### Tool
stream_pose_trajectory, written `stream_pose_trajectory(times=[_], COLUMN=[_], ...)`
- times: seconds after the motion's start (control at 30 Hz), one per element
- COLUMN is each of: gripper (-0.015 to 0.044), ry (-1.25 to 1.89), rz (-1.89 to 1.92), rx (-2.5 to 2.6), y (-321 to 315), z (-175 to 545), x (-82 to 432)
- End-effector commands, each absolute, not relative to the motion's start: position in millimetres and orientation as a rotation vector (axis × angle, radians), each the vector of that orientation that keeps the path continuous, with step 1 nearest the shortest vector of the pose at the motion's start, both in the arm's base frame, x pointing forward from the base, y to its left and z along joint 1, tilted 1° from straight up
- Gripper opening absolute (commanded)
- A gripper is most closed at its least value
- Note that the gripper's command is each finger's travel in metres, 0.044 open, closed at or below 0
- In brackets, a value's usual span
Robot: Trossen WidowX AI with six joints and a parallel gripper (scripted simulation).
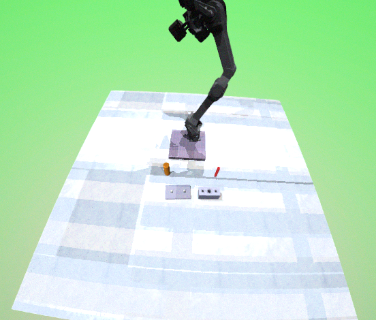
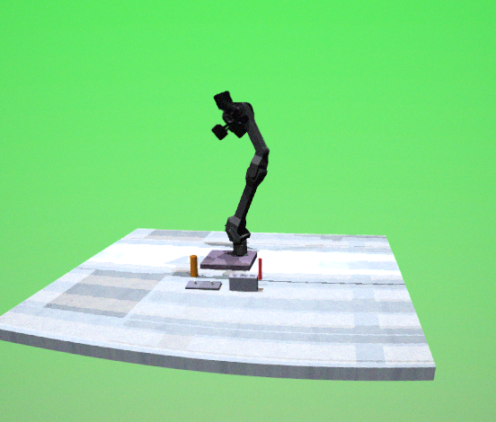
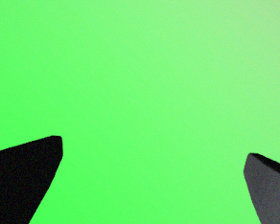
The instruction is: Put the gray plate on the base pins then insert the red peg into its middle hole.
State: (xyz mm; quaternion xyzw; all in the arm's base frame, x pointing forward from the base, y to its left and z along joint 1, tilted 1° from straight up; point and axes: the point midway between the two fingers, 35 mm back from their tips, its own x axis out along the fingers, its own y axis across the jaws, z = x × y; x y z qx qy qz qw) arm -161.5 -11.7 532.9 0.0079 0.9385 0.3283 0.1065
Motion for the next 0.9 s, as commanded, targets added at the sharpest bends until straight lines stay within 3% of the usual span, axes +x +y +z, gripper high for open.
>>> stream_pose_trajectory(times=[0.0, 0.2, 0.43, 0.67, 0.87], gripper=[0.0426, 0.0440, 0.0440, 0.0440, 0.0440], ry=[2.764, 2.734, 2.535, 2.199, 1.851], rz=[0.967, 1.076, 1.439, 1.807, 2.063], rx=[0.023, -0.192, -0.768, -1.346, -1.796], y=[-11.7, -49.9, -151.5, -238.4, -276.6], z=[532.9, 524.0, 492.9, 451.7, 419.0], x=[-161.5, -166.3, -146.9, -79.8, 0.9])
